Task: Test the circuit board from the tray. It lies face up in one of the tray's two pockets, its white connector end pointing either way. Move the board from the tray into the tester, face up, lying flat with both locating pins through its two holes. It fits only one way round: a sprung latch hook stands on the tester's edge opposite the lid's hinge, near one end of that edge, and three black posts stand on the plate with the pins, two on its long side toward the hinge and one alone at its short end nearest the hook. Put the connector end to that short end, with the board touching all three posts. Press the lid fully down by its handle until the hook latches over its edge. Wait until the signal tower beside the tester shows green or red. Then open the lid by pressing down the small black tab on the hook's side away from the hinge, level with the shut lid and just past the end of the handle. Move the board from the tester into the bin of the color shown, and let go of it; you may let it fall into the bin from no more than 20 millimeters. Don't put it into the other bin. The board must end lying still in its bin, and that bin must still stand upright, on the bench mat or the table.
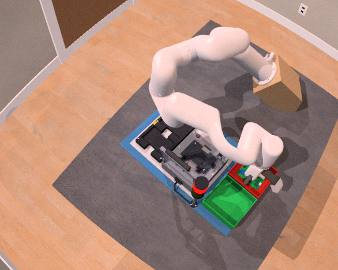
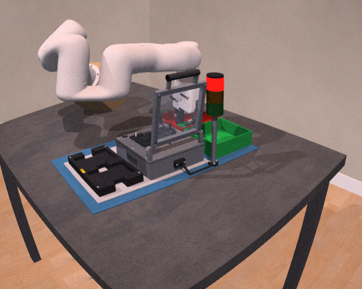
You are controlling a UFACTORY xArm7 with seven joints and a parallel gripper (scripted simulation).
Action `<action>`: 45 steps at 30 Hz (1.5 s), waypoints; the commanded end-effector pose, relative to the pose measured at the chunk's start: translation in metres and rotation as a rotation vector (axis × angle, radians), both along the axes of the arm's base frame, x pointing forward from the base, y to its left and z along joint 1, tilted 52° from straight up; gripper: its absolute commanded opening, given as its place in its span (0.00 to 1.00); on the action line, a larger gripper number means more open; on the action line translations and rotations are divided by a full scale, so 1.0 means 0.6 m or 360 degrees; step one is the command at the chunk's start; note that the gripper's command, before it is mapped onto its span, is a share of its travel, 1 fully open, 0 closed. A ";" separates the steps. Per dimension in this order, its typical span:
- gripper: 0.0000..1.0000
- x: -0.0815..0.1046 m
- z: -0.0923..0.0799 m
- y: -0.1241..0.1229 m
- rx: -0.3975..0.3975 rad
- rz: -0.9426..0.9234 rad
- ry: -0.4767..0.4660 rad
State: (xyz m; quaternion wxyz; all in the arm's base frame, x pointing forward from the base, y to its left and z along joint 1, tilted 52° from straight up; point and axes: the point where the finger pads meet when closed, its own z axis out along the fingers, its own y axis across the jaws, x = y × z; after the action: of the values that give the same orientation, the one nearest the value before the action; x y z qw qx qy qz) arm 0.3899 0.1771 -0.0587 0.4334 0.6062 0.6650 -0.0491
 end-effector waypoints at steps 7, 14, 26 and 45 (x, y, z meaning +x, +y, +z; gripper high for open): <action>0.79 0.000 0.000 0.003 0.0005 0.0005 -0.0001; 0.79 0.000 0.000 0.003 0.0005 0.0005 -0.0001; 0.79 0.000 0.000 0.003 0.0005 0.0005 -0.0001; 1.00 0.000 0.000 0.003 0.0005 0.0005 -0.0001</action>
State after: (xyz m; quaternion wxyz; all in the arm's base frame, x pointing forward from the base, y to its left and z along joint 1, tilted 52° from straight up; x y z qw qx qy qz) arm 0.3908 0.1749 -0.0606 0.4329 0.6069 0.6646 -0.0505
